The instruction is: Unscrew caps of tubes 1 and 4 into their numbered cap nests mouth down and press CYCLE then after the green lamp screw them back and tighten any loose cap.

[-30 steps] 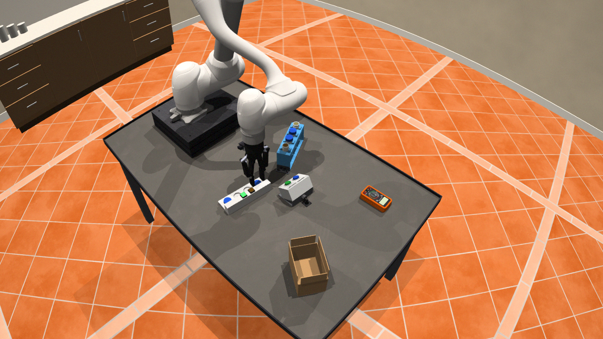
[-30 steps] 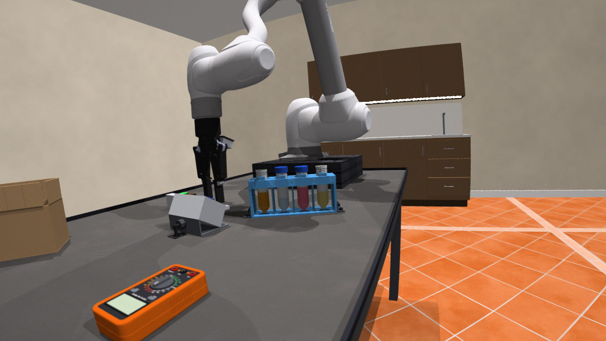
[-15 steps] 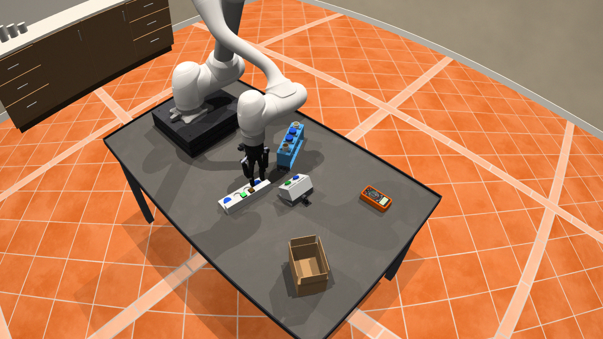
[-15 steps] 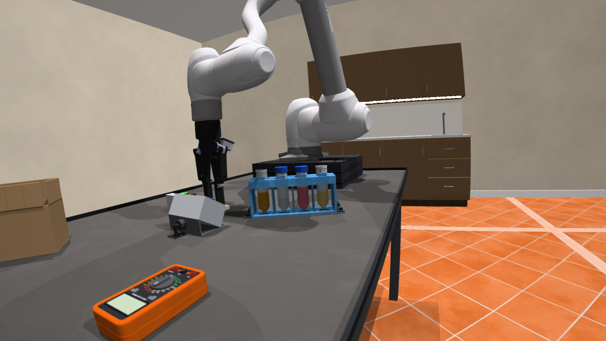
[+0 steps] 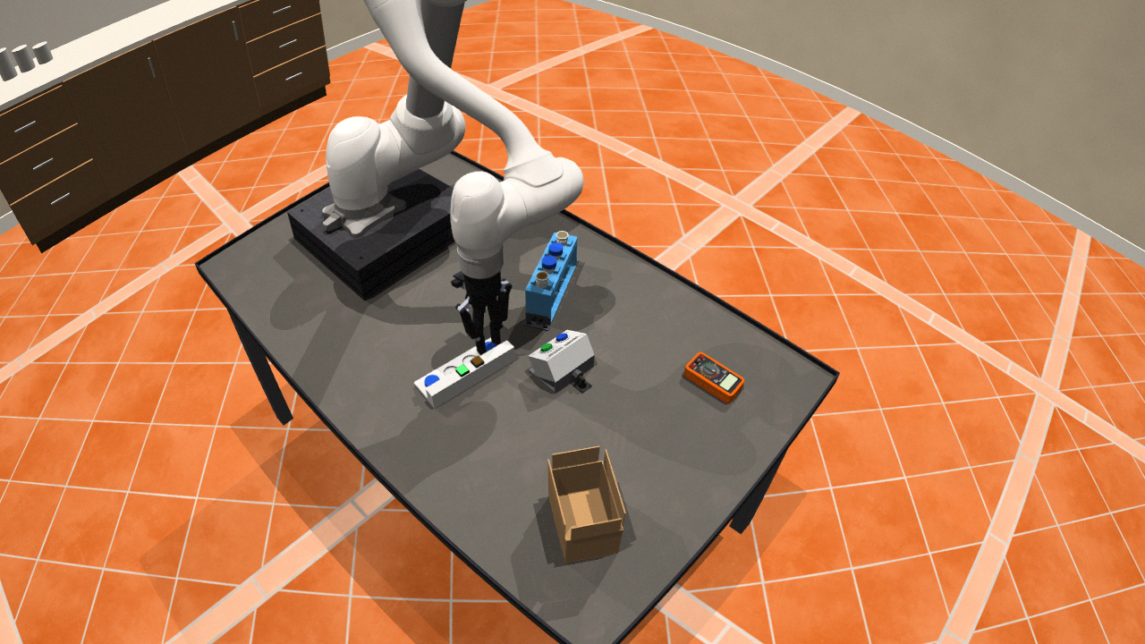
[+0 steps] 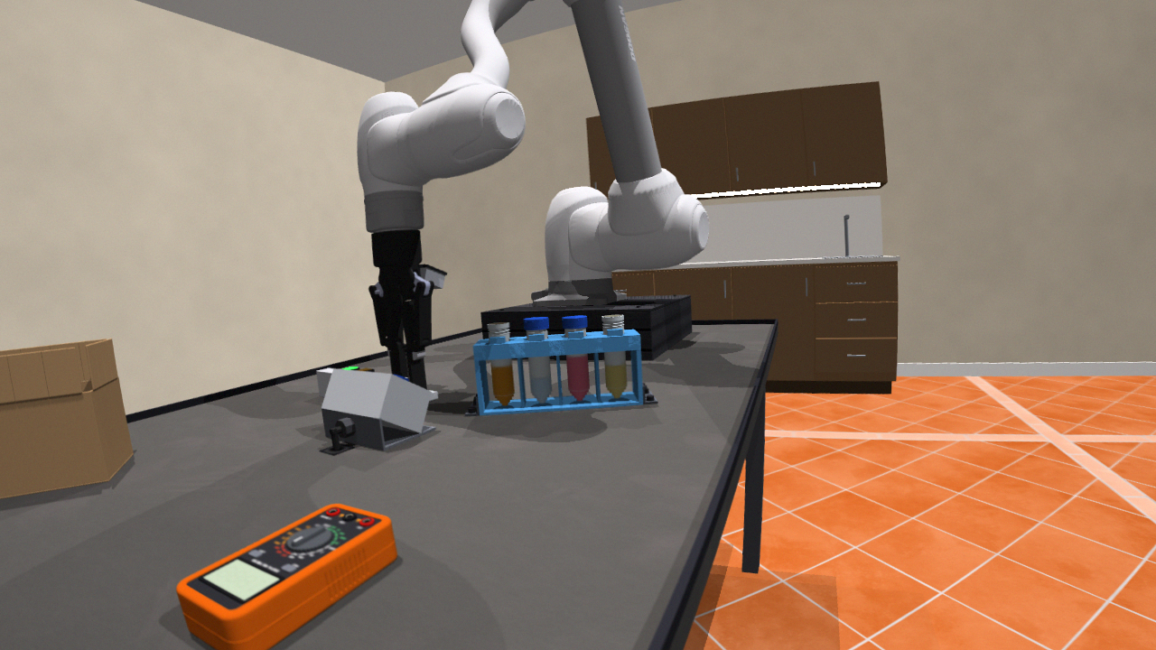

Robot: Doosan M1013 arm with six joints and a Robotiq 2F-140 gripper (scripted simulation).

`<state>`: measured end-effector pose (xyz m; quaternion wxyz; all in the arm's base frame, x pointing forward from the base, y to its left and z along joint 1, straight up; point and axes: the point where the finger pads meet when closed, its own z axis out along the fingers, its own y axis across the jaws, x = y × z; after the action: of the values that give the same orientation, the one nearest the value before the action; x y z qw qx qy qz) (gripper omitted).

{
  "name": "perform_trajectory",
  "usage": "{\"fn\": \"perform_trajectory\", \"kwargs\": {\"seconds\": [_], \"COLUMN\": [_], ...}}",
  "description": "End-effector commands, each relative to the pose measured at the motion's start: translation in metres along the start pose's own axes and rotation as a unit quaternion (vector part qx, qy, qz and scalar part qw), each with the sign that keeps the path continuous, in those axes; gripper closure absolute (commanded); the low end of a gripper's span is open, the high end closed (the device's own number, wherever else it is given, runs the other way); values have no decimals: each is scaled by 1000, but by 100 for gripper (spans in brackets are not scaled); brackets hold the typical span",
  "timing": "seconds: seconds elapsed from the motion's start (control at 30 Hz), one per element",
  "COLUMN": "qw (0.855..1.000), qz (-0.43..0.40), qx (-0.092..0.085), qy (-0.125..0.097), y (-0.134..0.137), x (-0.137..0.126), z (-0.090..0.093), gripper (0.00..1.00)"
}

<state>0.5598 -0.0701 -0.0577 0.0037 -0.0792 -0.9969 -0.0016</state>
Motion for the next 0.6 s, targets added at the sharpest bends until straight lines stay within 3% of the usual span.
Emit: {"fn": "perform_trajectory", "kwargs": {"seconds": [0.0,0.17,0.57], "qw": [1000,1000,1000], "qz": [0,0,0], "qx": [0,0,0], "qy": [-1,-1,-1], "y": [0,0,0], "x": [-1,-1,-1], "z": [-1,-1,-51], "gripper": [70,70,70]}}
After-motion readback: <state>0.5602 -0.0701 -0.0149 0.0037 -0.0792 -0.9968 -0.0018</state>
